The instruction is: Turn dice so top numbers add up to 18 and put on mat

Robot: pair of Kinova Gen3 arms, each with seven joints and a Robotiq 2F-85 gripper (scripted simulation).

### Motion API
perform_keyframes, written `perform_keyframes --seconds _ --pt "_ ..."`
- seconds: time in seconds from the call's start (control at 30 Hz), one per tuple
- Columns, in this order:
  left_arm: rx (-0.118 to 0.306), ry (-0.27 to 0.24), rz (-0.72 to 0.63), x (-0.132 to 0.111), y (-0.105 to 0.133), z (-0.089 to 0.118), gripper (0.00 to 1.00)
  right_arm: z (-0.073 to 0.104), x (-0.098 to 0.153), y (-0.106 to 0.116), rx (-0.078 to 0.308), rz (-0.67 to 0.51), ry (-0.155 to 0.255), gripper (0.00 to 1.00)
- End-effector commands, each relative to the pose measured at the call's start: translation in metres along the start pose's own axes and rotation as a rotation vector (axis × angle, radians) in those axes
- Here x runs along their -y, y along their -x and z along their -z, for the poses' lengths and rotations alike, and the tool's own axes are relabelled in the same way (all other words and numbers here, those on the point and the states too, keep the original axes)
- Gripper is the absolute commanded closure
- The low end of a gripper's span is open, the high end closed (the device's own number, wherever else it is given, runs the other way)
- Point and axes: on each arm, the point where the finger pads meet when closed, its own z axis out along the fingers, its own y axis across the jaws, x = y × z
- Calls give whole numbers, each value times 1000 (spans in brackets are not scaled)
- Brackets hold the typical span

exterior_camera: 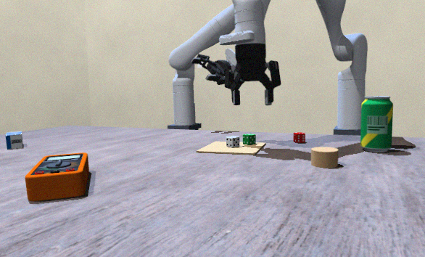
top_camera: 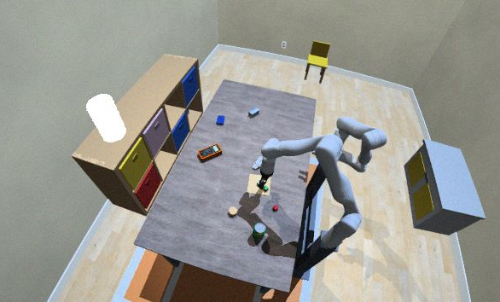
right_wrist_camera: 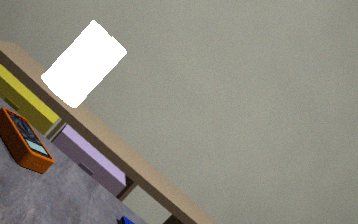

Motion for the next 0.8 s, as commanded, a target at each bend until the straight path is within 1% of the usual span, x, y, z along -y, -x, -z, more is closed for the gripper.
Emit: perform_keyframes --seconds 0.0,0.17,0.2,0.23,0.27,0.3,0.37,0.47,0.57,0.63,0.77 --pt "-13 -2 174 19 25 -2 2 0 0 0 0 -1 0 2" --pt "-13 -1 303 33 45 -3 2 0 0 0 0 -1 0 2" --pt "-13 0 350 37 52 -4 2 0 0 0 0 -1 0 2" --pt "-13 0 358 38 54 -4 2 0 0 0 0 -1 0 2" --pt "-13 1 410 43 62 -5 2 0 0 0 0 -1 0 2" --pt "-13 1 412 44 62 -5 2 0 0 0 0 -1 0 2" --pt "-14 3 498 52 75 -6 2 0 0 0 0 -1 0 2" --pt "-14 3 514 53 78 -6 2 0 0 0 0 -1 0 2" --pt "-15 7 639 65 98 -7 2 0 0 0 0 -1 0 2" --pt "-16 8 698 70 107 -8 2 0 0 0 0 -1 0 2" --pt "-16 10 757 74 117 -9 2 0 0 0 0 -1 0 2"
